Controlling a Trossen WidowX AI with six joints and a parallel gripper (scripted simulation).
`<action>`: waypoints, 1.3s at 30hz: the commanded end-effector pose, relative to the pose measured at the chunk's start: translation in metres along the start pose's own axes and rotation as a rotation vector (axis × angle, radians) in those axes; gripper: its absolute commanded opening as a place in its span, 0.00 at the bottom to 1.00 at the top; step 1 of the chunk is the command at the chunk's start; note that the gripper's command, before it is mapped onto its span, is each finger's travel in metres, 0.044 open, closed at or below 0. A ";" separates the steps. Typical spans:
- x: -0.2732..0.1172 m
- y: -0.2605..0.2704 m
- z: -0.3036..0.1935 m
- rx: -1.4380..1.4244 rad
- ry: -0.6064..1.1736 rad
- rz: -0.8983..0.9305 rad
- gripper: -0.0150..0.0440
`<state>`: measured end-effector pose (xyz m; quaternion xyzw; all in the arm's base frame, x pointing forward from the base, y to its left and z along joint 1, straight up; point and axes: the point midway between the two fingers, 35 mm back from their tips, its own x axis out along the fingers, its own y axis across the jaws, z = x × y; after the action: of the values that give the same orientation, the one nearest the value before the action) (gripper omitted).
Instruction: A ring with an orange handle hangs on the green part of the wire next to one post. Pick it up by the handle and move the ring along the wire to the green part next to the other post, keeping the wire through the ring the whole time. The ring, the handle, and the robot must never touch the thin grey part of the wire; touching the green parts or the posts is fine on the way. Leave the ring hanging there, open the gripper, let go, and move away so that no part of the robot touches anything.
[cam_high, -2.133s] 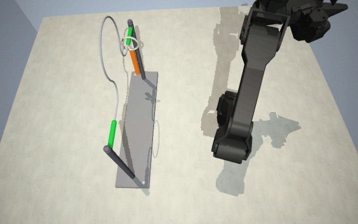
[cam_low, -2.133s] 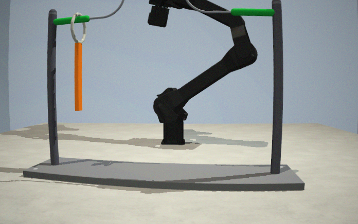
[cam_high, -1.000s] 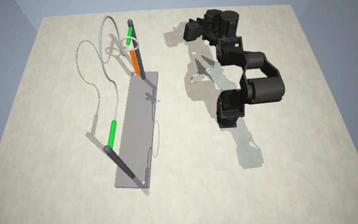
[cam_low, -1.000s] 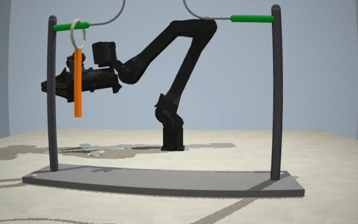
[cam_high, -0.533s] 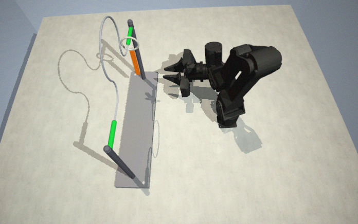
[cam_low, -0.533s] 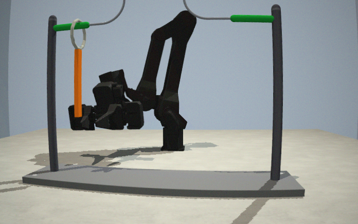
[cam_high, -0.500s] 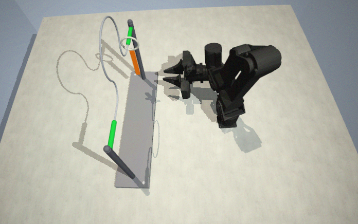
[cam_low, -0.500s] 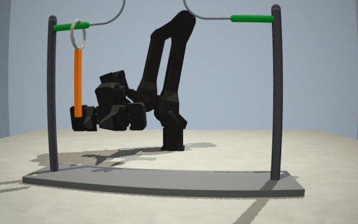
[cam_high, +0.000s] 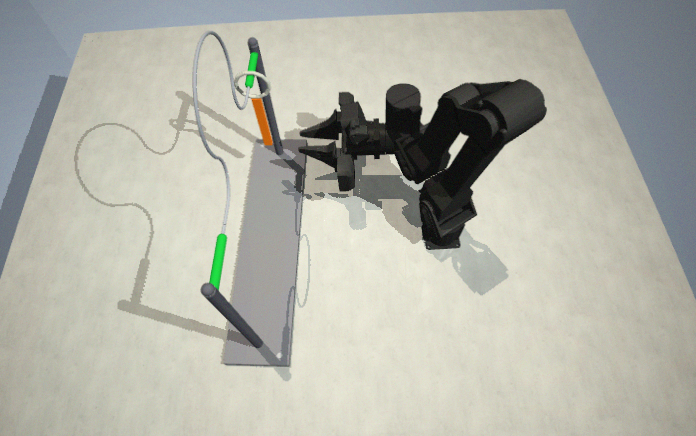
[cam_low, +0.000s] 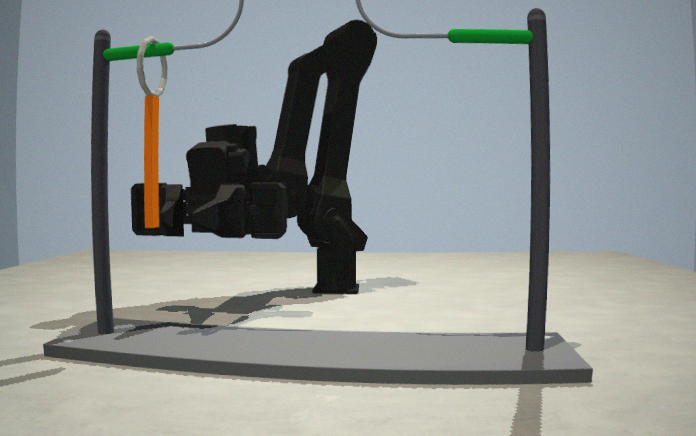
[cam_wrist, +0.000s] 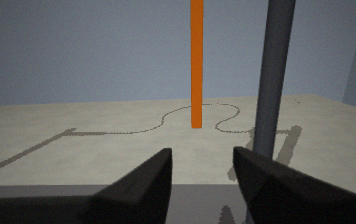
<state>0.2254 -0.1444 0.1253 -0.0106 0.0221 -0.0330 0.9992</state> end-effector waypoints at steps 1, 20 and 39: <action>0.011 -0.001 0.015 0.010 -0.049 -0.012 0.53; 0.032 -0.005 0.019 0.011 -0.054 -0.012 0.53; 0.061 -0.004 0.021 0.011 -0.057 -0.012 0.53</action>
<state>0.2822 -0.1519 0.1457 -0.0097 -0.0080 -0.0382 0.9992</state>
